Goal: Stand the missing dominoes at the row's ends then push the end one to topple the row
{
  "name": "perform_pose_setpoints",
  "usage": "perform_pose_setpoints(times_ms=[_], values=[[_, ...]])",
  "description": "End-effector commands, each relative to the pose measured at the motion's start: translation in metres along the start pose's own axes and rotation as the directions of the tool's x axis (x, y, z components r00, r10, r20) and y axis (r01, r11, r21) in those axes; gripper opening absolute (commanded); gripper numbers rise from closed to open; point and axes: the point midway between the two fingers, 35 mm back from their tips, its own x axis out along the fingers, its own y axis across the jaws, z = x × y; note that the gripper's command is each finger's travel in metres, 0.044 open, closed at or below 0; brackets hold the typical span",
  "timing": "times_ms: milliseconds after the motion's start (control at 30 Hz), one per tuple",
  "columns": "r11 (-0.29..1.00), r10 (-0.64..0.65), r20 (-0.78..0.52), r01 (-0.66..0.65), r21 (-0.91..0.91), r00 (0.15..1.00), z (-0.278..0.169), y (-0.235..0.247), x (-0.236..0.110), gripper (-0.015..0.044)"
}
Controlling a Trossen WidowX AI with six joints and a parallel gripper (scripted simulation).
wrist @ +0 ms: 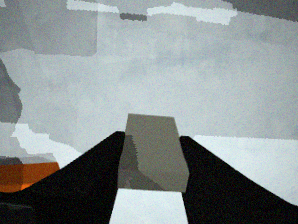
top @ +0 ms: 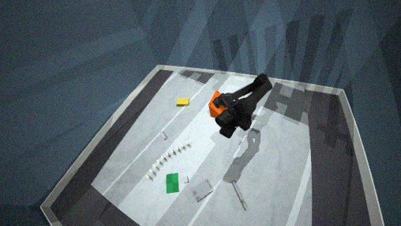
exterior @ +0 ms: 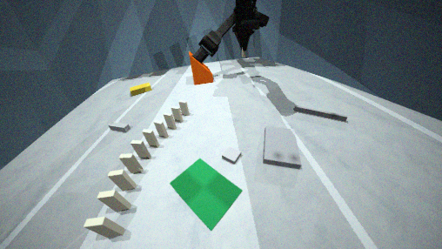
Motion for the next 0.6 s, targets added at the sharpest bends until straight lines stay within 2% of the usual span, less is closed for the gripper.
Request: perform_pose_setpoints(times_ms=[0, 133, 300, 433, 567], values=[[0.977, 0.001, -0.019, 0.004, 0.215, 1.0, -0.017, -0.022, -0.006, 0.0107], [0.81, -0.001, -0.038, 0.023, 0.586, 0.999, -0.051, -0.062, -0.012, 0.0107], [0.425, 0.008, -0.034, 0.027, 0.905, 0.999, -0.102, -0.105, -0.013, 0.0107], [0.035, 0.015, -0.024, 0.024, 0.999, 1.0, -0.151, -0.131, -0.008, 0.0107], [-0.278, 0.021, -0.013, 0.018, 0.96, 1.0, -0.194, -0.146, -0.001, 0.0107]])
